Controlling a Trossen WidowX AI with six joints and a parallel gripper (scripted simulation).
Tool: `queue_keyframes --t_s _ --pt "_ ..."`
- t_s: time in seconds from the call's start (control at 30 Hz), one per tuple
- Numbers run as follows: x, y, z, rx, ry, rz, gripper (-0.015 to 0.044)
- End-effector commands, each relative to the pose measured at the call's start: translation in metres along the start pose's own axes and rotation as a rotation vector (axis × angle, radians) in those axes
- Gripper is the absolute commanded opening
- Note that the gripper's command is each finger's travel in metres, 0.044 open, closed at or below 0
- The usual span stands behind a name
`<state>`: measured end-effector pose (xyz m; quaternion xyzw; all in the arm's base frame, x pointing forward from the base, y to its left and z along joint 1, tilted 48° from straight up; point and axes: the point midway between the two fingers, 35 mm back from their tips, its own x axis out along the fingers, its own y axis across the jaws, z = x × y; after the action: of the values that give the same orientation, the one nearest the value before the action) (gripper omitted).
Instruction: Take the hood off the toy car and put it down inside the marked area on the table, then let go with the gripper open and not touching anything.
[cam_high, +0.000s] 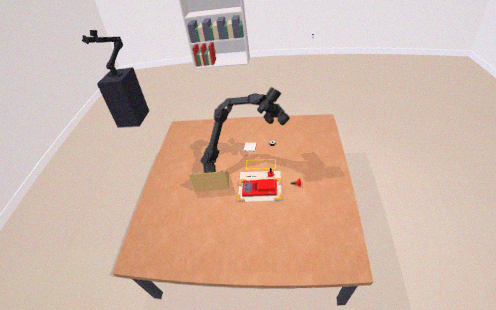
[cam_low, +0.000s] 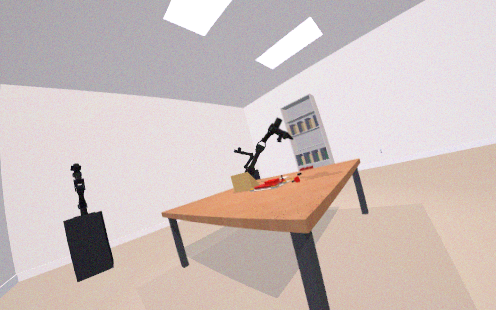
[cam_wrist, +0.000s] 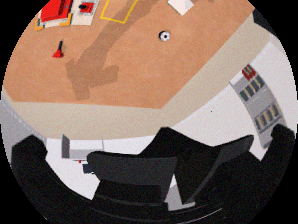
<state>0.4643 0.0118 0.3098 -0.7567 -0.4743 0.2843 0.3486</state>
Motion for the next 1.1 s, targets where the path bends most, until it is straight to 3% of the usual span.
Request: queue_keyframes --t_s 0.0,0.3,0.53,1.07 --pt "0.000 0.001 0.000 0.010 0.000 0.003 0.0026" --pt "0.003 0.074 0.035 0.622 0.011 0.208 0.0263" --pt "-0.009 0.137 0.081 1.322 0.077 0.389 0.0440" --pt "-0.049 0.218 0.217 2.771 0.470 0.930 0.0440"
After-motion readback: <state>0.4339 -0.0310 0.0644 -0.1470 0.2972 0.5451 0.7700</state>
